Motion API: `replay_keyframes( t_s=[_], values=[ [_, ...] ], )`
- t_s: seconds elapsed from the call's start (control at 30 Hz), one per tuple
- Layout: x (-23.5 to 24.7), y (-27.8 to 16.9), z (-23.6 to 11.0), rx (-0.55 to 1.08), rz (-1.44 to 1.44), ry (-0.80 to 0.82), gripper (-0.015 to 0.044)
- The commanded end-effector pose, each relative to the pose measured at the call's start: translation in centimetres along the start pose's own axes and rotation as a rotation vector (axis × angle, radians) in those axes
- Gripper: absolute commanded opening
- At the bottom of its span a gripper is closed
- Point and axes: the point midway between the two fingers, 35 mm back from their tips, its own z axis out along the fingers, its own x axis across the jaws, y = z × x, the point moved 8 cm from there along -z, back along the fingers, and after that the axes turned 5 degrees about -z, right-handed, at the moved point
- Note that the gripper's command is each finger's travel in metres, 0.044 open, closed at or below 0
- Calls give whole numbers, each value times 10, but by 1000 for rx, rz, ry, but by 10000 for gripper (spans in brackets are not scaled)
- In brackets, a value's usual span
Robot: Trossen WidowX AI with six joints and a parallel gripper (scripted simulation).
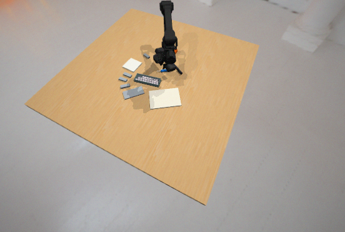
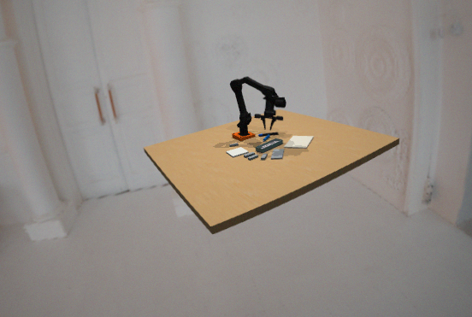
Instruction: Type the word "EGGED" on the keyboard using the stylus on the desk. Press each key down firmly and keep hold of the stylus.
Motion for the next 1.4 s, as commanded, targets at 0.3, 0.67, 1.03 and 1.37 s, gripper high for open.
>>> replay_keyframes(
  t_s=[0.3,0.67,1.03,1.37],
  values=[
    [-11,-56,9,-233,447,21,150],
    [-13,-59,10,-232,447,21,150],
    [-10,-60,19,-232,447,21,150],
    [-8,-61,26,-232,447,21,150]
  ],
)
